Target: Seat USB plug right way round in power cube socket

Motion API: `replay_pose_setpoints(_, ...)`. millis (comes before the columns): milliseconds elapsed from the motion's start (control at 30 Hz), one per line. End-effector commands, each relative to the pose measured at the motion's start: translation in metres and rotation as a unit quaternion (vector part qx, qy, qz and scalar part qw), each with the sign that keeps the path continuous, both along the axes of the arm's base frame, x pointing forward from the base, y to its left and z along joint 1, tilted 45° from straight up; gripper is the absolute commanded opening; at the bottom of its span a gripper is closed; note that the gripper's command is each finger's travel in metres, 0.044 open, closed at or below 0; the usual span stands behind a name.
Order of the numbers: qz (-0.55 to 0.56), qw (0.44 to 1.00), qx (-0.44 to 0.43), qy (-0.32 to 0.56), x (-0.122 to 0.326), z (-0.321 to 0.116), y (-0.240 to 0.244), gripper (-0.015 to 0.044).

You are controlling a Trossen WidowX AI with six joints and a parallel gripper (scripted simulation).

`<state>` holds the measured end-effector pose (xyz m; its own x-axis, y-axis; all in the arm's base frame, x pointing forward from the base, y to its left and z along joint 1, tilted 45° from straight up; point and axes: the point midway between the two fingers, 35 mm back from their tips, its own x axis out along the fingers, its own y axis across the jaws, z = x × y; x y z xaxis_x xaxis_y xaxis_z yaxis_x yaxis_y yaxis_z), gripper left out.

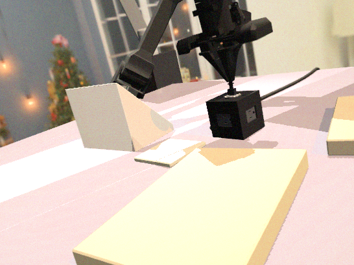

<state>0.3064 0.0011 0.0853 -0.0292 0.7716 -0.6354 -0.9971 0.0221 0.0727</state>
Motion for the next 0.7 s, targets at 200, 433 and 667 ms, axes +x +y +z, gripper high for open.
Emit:
replay_pose_setpoints(200,0.002,1.0,0.001,0.0,-0.0001,-0.0012,0.0025,0.0)
replay_pose_setpoints(433,0.002,1.0,0.001,0.0,-0.0001,-0.0012,0.0025,0.0)
replay_pose_setpoints(667,0.0,1.0,0.0,0.0,0.0001,-0.0001,0.0,0.0026)
